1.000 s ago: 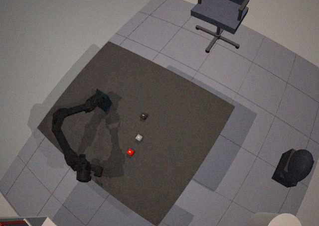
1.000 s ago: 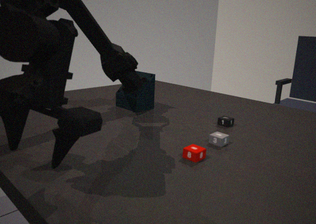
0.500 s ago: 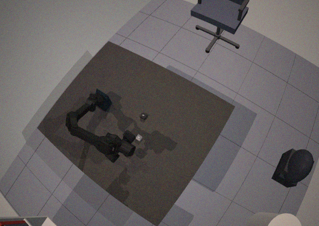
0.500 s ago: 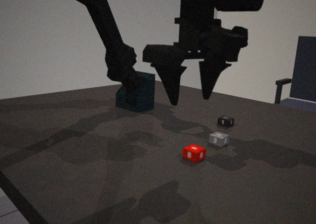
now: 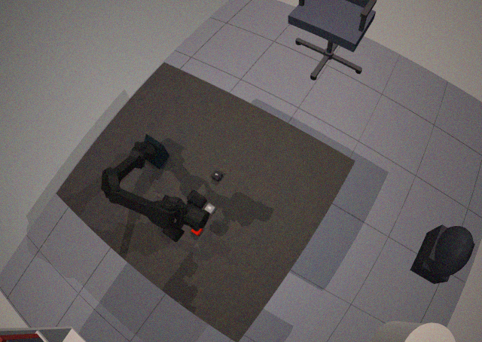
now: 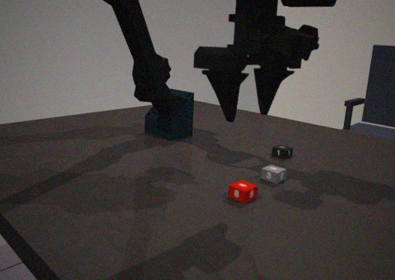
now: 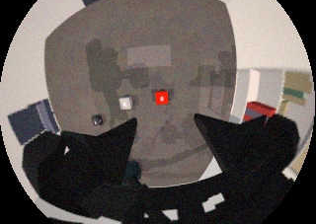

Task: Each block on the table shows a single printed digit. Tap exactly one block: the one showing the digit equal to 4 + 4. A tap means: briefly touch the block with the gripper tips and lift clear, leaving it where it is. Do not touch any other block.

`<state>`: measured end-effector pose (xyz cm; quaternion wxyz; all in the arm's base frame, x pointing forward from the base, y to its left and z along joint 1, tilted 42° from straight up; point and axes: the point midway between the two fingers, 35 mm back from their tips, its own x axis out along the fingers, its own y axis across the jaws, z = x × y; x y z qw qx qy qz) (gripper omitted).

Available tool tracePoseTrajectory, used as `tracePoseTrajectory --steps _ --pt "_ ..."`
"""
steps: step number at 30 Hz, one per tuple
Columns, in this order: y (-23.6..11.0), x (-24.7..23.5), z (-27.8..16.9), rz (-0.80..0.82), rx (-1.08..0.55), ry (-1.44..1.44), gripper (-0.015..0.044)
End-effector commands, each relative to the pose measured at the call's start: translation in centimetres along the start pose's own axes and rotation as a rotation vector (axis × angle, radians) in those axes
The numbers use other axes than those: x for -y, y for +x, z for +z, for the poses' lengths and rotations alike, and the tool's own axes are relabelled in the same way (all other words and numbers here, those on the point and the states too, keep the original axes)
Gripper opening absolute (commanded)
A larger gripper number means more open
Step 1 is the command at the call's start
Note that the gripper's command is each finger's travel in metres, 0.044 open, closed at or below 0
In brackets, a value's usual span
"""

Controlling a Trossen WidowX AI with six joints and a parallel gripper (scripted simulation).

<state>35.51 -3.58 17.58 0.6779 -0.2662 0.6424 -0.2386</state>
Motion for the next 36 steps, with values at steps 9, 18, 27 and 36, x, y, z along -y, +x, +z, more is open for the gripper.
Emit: tracePoseTrajectory --steps 9,18,27,36 --pt "1.9 -0.1 0.2 -0.001 -0.001 -0.006 0.0321" --pt "8.0 0.1 0.0 -0.006 0.000 -0.006 0.0085" --pt "8.0 0.1 0.0 -0.006 0.000 -0.006 0.0020" --pt "9.2 0.1 0.0 -0.007 0.000 -0.006 0.0020"
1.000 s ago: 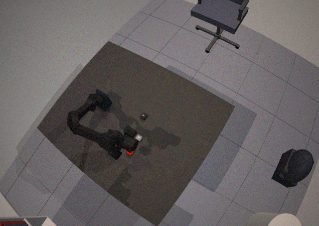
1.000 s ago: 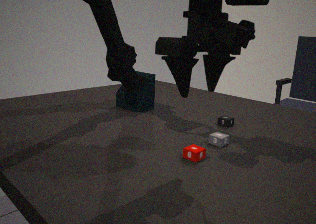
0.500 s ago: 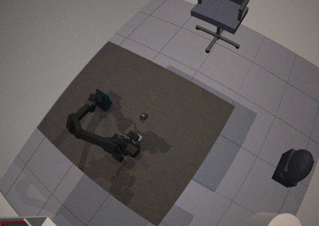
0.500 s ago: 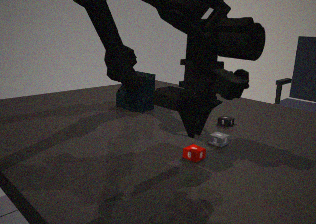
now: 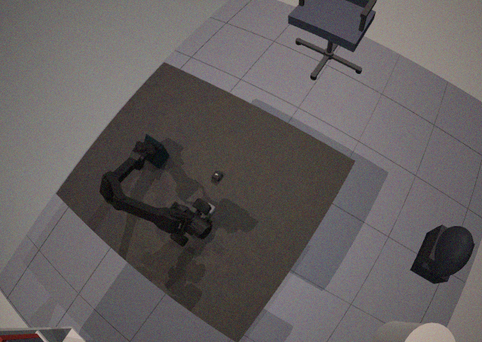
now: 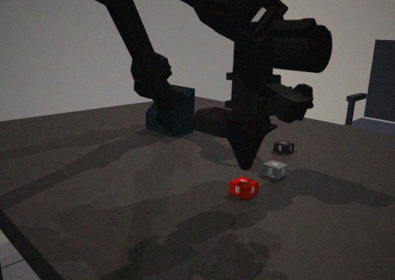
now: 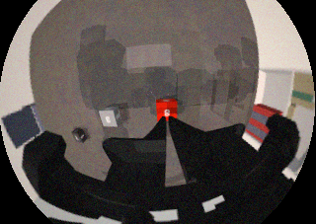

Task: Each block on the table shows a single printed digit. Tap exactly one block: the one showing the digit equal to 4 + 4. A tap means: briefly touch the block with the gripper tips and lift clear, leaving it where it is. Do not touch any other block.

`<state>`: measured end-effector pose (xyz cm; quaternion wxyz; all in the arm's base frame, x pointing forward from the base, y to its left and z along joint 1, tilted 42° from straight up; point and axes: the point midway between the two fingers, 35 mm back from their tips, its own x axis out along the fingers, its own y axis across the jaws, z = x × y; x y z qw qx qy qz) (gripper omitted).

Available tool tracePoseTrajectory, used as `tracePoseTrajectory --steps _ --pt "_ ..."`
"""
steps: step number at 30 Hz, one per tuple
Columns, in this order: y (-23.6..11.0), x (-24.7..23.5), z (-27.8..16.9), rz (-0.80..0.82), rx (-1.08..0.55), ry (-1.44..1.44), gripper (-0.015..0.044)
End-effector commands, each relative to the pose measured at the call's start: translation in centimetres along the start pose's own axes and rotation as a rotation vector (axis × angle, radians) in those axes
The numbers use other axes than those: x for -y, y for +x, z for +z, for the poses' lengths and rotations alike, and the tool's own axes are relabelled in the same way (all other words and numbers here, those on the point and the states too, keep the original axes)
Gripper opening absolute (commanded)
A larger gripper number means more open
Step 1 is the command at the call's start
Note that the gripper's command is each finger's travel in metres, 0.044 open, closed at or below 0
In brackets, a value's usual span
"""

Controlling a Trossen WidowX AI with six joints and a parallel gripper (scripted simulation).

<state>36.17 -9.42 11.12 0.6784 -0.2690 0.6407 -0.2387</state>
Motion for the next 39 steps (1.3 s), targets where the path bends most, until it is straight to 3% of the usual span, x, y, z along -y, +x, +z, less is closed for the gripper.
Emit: tracePoseTrajectory --steps 1,17,20,24,28,34,39 --pt "0.7 0.0 -0.1 -0.002 -0.004 -0.003 0.0020" --pt "2.3 0.1 -0.1 -0.004 -0.004 -0.003 0.0020" --pt "-0.4 0.0 -0.1 -0.002 -0.003 -0.003 0.0020" --pt "-0.7 0.0 -0.1 -0.002 -0.004 -0.003 0.0020" --pt "-1.4 -2.7 0.5 0.022 0.007 -0.010 0.0125" --pt "-4.6 -13.7 0.7 0.095 0.022 -0.037 0.0282" --pt "-7.3 -23.3 -2.3 0.117 0.010 -0.058 0.0400"
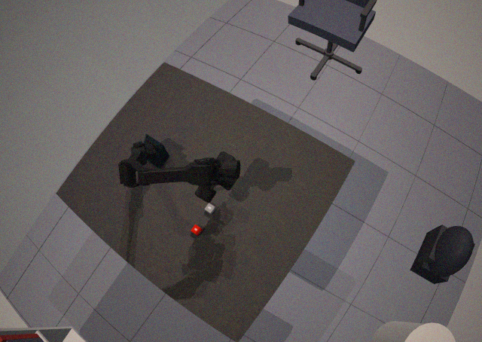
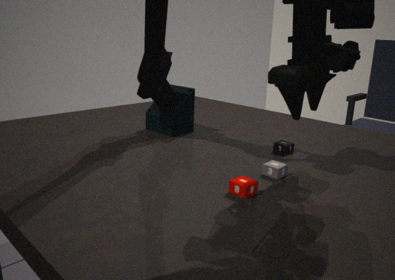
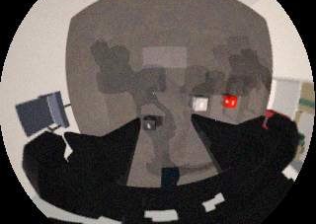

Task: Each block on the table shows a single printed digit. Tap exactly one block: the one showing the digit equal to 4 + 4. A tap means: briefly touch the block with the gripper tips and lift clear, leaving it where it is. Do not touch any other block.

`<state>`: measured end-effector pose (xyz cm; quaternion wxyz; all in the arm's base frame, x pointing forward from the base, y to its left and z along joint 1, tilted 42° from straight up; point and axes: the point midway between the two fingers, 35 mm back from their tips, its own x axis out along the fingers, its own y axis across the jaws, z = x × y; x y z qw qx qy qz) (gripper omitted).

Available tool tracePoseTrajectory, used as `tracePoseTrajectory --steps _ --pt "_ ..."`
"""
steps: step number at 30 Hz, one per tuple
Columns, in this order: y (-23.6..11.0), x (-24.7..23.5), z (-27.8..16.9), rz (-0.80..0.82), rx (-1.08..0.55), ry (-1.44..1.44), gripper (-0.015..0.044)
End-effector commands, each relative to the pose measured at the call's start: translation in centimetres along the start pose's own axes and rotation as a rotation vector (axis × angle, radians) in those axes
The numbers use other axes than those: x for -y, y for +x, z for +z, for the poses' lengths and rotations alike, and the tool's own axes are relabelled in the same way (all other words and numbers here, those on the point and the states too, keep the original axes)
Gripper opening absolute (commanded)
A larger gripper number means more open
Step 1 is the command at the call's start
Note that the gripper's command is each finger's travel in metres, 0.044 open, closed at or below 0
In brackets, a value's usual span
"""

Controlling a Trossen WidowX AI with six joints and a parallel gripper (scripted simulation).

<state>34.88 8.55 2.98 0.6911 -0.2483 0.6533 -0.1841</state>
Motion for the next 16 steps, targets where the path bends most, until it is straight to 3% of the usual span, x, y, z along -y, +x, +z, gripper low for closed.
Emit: tracePoseTrajectory --steps 1,8,16 --pt "-1.0 -6.4 -2.4 0.001 -0.014 -0.015 0.0400" --pt "-1.6 -16.2 -9.0 -0.071 -0.030 0.025 0.0400" --pt "-1.5 -17.5 -10.4 -0.089 -0.028 0.035 0.0400"
